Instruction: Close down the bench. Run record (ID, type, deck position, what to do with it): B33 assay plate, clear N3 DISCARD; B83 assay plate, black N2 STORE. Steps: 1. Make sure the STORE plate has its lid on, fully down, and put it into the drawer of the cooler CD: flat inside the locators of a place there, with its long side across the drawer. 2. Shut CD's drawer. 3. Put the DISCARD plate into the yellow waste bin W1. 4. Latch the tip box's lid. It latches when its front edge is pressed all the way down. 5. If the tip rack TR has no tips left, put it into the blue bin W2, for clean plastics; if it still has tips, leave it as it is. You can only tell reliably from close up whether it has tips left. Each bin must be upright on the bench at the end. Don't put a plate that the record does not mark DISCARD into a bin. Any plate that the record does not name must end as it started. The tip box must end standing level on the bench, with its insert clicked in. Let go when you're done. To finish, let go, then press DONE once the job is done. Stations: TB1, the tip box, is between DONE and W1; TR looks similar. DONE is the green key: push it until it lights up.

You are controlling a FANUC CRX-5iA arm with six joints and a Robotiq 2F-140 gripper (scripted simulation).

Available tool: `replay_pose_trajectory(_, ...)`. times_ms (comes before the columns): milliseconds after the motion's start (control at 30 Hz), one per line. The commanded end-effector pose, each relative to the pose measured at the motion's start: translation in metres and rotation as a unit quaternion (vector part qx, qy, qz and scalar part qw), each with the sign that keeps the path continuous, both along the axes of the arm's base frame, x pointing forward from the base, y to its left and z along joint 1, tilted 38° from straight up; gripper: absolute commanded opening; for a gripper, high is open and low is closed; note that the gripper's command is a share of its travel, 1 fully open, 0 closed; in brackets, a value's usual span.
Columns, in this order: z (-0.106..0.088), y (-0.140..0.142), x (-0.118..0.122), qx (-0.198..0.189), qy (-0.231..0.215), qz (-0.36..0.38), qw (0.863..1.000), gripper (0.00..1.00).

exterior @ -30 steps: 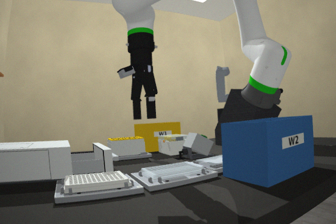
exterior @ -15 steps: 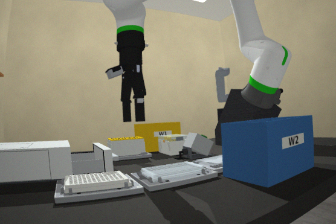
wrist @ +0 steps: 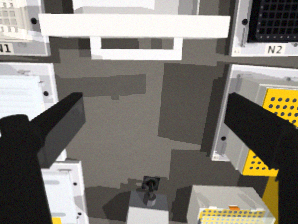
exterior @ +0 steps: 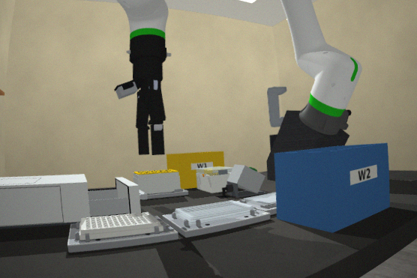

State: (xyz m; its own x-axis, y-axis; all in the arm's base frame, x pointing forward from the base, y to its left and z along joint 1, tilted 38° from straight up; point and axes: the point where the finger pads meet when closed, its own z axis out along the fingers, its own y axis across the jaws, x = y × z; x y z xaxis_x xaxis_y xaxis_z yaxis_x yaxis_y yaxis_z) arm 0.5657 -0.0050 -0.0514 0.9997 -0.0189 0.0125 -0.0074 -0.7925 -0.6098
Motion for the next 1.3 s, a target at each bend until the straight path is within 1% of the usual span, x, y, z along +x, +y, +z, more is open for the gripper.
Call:
replay_pose_trajectory(0,0.003,0.006,0.015,0.0,0.0,0.0,1.0,0.88)
replay_pose_trajectory(233,0.009,0.018,0.04,0.0,0.0,0.0,1.0,0.88)
replay_pose_trajectory(600,0.009,0.018,0.041,0.0,0.0,0.0,1.0,0.88)
replay_pose_trajectory(1267,-0.01,0.033,0.041,0.0,0.0,0.0,1.0,0.88)
